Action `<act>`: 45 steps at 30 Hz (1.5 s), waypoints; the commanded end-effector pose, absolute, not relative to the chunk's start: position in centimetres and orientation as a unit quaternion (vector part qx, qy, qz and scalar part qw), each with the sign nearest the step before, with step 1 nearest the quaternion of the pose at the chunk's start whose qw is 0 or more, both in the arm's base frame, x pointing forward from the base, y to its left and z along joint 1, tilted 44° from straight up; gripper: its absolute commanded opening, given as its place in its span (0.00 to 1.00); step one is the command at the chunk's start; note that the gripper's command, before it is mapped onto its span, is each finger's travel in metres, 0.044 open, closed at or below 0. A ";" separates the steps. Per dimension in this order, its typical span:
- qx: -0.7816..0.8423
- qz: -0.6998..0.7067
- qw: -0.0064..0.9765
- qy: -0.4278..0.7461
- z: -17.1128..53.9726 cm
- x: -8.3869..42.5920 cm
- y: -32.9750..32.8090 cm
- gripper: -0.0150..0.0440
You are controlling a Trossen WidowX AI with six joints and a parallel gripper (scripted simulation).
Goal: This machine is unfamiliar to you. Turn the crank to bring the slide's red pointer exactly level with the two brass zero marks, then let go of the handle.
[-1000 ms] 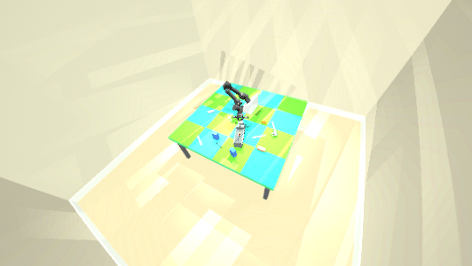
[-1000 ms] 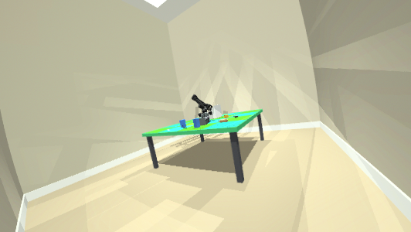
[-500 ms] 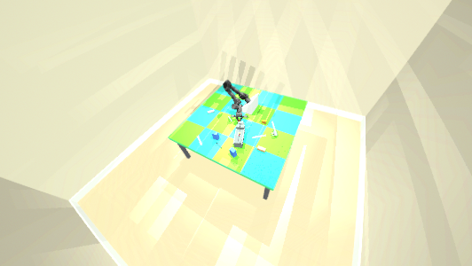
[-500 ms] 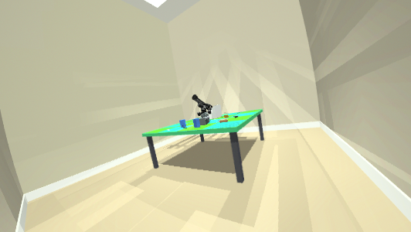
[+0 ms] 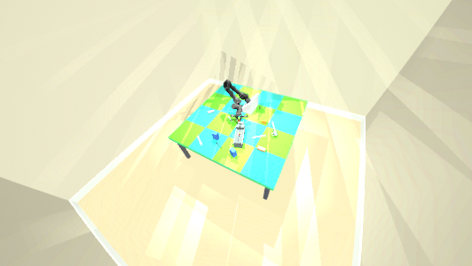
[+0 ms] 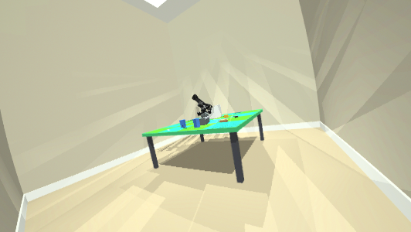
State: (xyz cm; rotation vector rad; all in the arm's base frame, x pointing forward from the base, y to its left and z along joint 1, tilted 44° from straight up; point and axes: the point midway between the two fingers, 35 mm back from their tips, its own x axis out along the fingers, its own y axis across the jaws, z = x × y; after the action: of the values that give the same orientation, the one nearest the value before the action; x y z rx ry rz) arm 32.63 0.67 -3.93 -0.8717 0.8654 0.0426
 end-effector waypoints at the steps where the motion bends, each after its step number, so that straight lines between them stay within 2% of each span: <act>1: -0.408 0.019 0.818 0.405 -3.7 32.6 0.8 0.25; 30: -0.409 0.020 0.817 0.405 -3.9 32.6 0.7 0.25; 45: -0.409 0.020 0.817 0.405 -3.9 32.6 0.7 0.92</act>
State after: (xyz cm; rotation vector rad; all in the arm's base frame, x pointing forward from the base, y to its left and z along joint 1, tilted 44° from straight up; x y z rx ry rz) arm 32.65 0.75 -3.85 -0.8717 0.8632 0.0430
